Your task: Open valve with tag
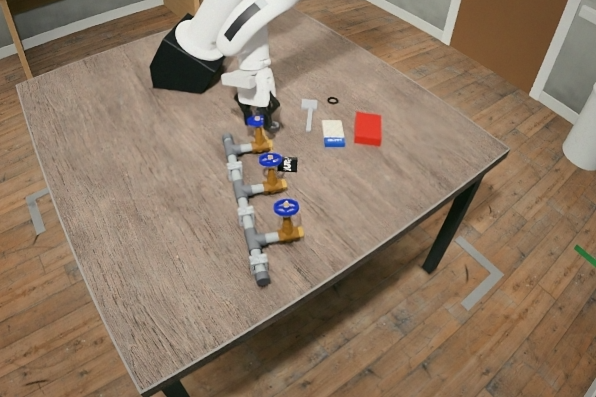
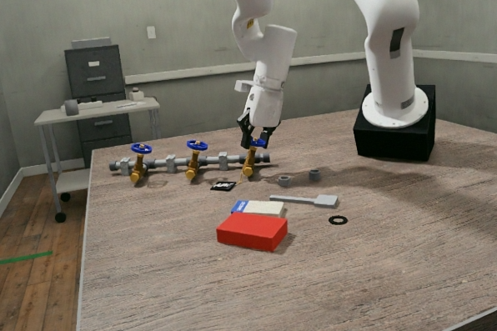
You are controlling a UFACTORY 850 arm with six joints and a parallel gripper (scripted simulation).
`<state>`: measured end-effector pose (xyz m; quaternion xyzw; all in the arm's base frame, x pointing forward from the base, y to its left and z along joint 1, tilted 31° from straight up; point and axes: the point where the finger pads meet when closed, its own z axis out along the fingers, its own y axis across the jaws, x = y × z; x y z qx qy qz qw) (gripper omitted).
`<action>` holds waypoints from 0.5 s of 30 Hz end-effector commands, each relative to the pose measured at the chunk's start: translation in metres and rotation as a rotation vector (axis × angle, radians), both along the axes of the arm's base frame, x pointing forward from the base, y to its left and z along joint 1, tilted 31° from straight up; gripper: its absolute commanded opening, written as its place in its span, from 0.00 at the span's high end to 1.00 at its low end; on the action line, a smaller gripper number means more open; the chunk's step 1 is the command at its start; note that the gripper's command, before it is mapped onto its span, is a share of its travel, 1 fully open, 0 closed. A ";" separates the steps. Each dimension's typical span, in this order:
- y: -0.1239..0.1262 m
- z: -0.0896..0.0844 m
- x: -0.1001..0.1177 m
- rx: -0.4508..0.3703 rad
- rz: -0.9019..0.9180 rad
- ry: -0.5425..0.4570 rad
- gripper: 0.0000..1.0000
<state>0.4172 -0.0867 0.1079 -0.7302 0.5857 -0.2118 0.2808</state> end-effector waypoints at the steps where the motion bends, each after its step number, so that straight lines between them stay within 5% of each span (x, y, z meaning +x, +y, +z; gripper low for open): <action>1: 0.000 0.000 0.000 -0.109 0.118 -0.032 1.00; 13: 0.000 0.000 0.000 -0.466 0.548 -0.117 1.00; 15: 0.000 0.000 0.000 -0.466 0.548 -0.117 1.00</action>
